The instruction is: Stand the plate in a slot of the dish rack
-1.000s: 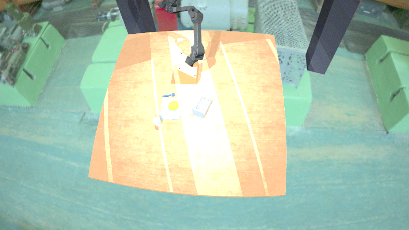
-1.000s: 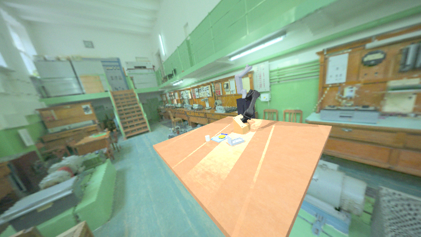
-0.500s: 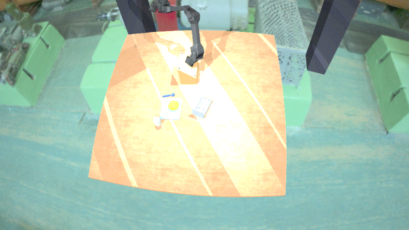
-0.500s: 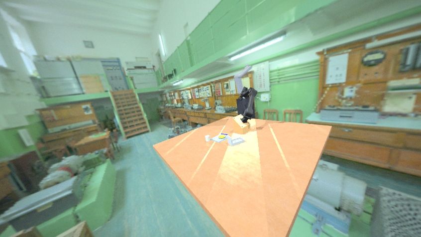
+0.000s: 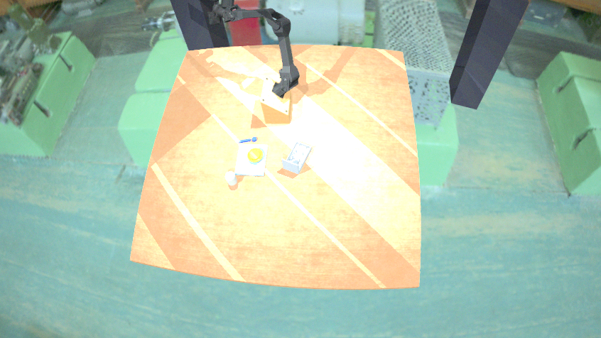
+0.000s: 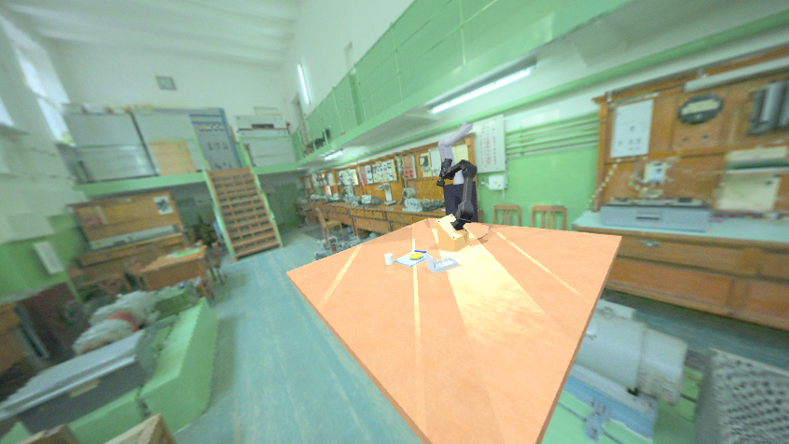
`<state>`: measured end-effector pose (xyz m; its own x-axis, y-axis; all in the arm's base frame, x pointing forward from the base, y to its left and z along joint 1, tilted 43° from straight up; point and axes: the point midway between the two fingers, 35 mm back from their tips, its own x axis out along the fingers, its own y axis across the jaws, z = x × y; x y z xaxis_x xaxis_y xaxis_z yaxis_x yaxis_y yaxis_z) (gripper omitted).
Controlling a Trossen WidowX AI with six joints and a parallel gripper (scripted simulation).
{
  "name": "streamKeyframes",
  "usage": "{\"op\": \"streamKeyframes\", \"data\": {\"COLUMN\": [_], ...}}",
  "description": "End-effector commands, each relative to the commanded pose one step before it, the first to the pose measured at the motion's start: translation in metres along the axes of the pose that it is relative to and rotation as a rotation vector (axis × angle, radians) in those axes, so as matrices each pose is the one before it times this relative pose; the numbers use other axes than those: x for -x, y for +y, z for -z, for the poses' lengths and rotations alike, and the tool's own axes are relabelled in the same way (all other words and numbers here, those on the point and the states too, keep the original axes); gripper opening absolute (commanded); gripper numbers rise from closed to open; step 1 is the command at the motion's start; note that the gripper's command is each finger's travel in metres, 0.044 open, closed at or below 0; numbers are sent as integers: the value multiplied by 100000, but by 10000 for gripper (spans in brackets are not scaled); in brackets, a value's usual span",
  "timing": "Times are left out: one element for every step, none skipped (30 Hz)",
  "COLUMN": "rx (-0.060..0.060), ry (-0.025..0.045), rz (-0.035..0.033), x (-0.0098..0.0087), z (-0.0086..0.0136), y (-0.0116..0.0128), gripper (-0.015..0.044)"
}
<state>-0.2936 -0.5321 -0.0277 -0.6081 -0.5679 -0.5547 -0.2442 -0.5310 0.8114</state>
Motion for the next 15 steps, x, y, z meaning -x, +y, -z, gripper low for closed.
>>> {"op": "streamKeyframes", "data": {"rx": [9688, 2859, 2863, 2866, 2870, 2874, 2877, 2881, 2619, 2584, 2586, 2588, 2591, 2592, 2594], "ry": [5707, 1650, 1655, 1660, 1665, 1669, 1672, 1676, 1831, 1805, 1805, 1805, 1805, 1805, 1804], "rz": [3789, 741, 716, 691, 666, 641, 616, 592, 619, 591, 572, 554, 536, 518, 501], "x": [852, 227, 224, 221, 217, 214, 211, 207, 225, 217, 213, 209, 204, 200, 195], "z": [2458, 775, 777, 778, 779, 780, 780, 780, 825, 813, 814, 814, 813, 813, 813], "y": [-945, -111, -99, -86, -73, -61, -48, -36, -67, -56, -46, -36, -26, -17, -7], "gripper": [400, 400, 400, 400, 400, 400, 400, 400, 400, 400, 400, 400, 400, 400, 400]}}
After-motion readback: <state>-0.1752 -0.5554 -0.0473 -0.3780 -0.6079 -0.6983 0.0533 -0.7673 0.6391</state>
